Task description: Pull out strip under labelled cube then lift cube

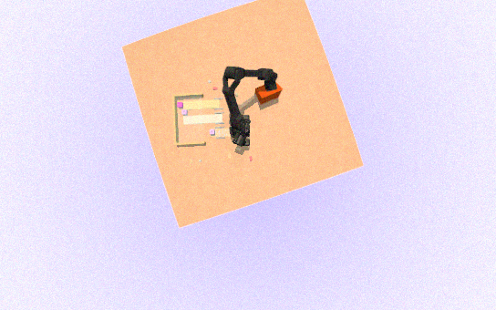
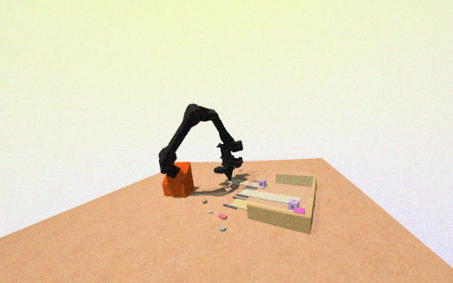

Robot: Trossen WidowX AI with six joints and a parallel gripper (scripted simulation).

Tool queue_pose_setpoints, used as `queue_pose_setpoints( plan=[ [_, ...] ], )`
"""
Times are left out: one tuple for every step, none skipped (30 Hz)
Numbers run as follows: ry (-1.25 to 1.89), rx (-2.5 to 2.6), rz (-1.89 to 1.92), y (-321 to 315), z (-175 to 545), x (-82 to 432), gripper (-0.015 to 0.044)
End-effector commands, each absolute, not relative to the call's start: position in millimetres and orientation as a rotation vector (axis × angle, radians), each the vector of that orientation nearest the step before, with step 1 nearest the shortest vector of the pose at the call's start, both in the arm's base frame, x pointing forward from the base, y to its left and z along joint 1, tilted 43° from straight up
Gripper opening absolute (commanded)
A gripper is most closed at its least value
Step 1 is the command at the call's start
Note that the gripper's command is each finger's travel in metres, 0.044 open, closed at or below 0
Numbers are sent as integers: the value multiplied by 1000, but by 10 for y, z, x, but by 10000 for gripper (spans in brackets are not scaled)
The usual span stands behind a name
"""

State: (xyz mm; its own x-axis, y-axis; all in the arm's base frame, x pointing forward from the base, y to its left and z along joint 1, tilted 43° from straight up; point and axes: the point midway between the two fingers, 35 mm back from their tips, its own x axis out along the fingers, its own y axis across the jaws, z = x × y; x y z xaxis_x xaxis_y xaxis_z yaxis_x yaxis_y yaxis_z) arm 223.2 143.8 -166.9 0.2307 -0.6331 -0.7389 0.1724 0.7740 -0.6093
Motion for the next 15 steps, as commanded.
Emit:
queue_pose_setpoints(
  plan=[
    [1242, -457, -591, 1382, -1702, 2166, 0],
    [1242, -457, -591, 1382, -1702, 2166, 0],
    [1242, -457, -591, 1382, -1702, 2166, 0],
    [1242, -457, -591, 1382, -1702, 2166, 0],
    [1242, -457, -591, 1382, -1702, 2166, 0],
    [1242, -457, -591, 1382, -1702, 2166, 0],
    [1242, -457, -591, 1382, -1702, 2166, 0],
    [1242, -457, -591, 1382, -1702, 2166, 0],
    [1222, -448, -580, 1454, -1654, 2228, 0],
    [1226, -449, -581, 1502, -1605, 2217, 0],
    [1233, -451, -584, 1581, -1521, 2196, 0],
    [1239, -453, -587, 1657, -1433, 2172, 0],
    [1242, -455, -589, 1702, -1378, 2155, 0],
    [1243, -455, -590, 1717, -1359, 2150, 0],
    [1243, -455, -590, 1717, -1359, 2150, 0]
  ],
)
